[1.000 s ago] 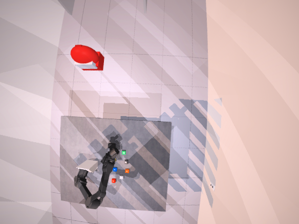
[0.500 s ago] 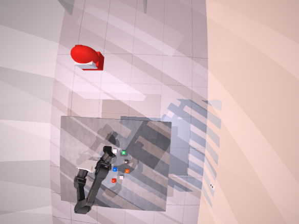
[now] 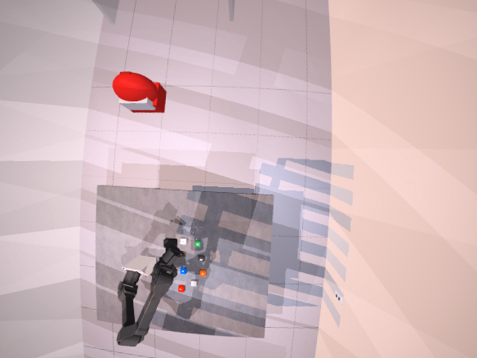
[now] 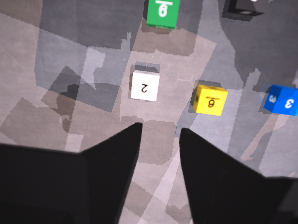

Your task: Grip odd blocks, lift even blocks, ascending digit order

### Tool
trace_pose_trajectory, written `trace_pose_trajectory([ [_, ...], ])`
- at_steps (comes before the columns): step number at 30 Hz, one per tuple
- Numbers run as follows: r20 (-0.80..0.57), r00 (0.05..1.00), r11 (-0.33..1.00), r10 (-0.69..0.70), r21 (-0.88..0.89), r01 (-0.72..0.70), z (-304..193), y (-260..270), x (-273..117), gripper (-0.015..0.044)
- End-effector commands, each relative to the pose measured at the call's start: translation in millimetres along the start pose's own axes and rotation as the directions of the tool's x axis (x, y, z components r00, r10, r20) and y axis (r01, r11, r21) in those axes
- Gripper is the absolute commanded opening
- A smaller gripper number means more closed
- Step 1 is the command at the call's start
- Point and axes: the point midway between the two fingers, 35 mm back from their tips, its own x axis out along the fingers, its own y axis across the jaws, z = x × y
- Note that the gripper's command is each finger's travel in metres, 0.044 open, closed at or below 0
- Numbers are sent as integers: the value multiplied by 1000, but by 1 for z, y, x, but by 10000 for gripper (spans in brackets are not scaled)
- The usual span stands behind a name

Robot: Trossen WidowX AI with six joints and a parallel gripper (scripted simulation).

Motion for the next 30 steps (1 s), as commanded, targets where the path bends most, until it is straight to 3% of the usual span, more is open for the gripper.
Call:
trace_pose_trajectory([
  [1,-2,1000,1000,3,8,-3,9,-47,-3,120],
  [8,-5,1000,1000,-11,9,11,1,-144,2,120],
  [14,-6,1000,1000,-14,10,14,-1,-153,3,120],
  [24,-5,1000,1000,-17,11,17,-2,-154,83,382],
  [30,-6,1000,1000,-17,10,17,-2,-154,87,400],
])
